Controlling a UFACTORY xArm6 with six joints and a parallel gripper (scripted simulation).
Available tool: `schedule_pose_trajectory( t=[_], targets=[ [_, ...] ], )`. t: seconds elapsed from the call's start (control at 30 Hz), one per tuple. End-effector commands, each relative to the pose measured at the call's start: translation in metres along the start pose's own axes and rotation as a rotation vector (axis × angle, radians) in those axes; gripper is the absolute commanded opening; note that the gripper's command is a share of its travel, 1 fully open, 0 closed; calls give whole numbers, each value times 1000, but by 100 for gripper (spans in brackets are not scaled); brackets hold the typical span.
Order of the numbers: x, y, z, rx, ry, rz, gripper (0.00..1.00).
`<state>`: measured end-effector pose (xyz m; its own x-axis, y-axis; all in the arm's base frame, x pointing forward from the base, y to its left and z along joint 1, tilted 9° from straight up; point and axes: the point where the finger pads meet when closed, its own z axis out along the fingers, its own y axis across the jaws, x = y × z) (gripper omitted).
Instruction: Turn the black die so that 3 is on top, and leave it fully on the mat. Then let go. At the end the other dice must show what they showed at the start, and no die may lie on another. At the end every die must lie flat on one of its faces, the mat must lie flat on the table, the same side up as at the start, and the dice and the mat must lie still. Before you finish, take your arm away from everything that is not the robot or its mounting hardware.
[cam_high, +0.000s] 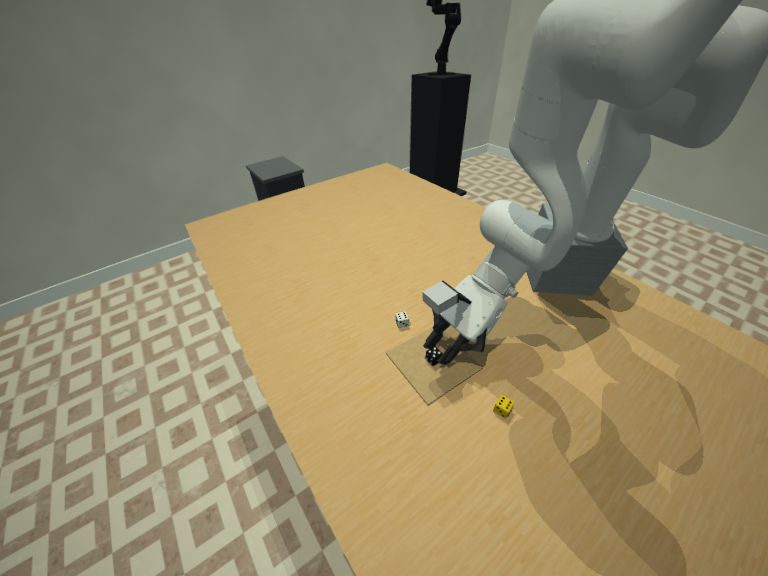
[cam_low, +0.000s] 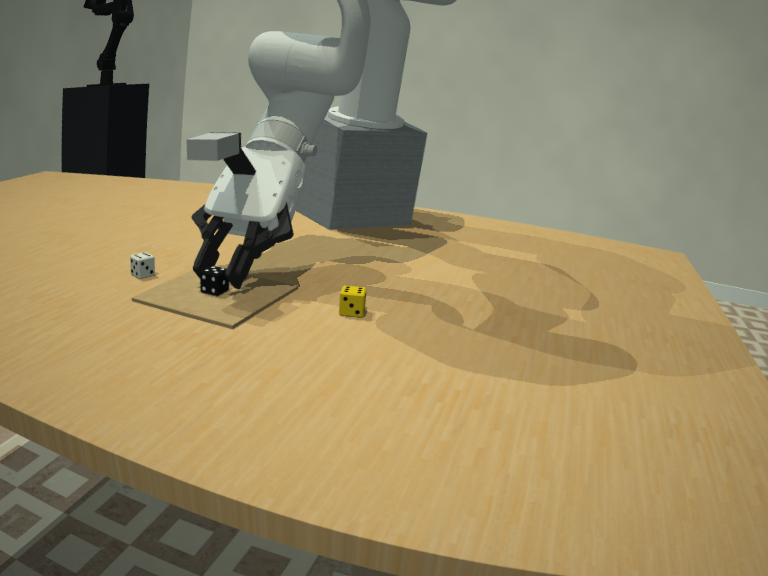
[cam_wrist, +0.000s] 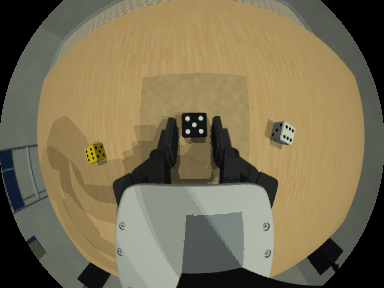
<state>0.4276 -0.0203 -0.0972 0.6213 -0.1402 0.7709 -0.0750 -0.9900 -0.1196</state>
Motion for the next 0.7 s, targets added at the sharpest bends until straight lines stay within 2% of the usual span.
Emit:
schedule_pose_trajectory(
  t=[0.0,0.53,0.57,0.67],
  targets=[
    [1,0,0,0,2,0,42],
    [1,0,0,0,2,0,42],
    [1,0,0,0,2,0,21],
    [1,0,0,0,2,0,21]
  ],
)
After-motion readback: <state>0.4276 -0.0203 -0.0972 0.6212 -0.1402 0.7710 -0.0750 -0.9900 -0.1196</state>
